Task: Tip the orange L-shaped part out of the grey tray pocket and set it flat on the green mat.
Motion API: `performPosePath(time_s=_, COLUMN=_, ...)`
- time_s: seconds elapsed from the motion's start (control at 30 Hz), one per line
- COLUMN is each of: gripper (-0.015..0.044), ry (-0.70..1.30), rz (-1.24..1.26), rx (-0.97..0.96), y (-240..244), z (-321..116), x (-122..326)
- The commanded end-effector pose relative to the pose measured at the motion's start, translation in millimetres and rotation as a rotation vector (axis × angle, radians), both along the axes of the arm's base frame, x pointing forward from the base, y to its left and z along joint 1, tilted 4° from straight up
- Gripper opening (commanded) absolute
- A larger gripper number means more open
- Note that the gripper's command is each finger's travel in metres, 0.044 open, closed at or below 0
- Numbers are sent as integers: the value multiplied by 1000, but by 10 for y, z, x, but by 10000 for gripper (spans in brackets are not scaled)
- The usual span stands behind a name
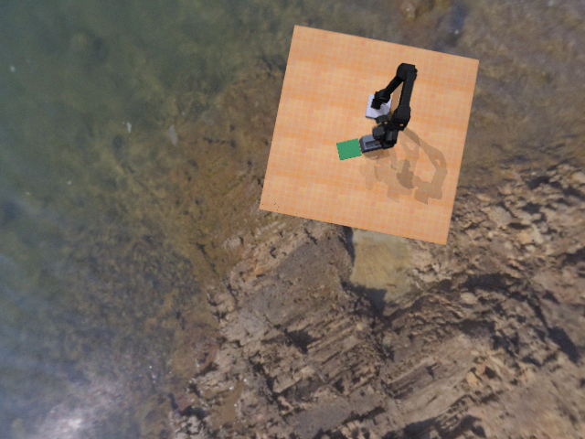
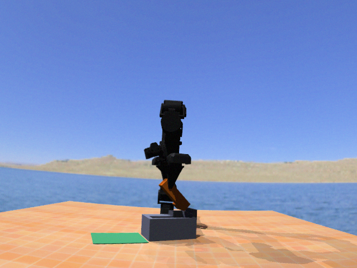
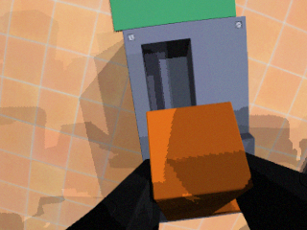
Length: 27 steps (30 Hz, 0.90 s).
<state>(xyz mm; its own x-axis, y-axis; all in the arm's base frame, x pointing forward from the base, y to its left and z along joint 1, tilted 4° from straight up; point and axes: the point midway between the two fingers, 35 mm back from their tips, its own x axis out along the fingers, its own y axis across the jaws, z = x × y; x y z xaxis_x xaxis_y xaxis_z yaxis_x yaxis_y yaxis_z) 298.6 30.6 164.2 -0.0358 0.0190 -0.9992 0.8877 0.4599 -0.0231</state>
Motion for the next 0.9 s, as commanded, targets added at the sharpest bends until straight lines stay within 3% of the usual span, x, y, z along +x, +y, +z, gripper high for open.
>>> performPosePath(time_s=0.0, gripper=0, ry=-2, rz=3, rx=3, y=3, z=26, x=5)
performPosePath(time_s=0.27, gripper=0, ry=-3, rz=3, rx=2, y=-97, z=40, x=48)
performPosePath(time_s=0.87, gripper=0, ry=-5, rz=2, rx=-4, y=-879, z=-4, x=365)
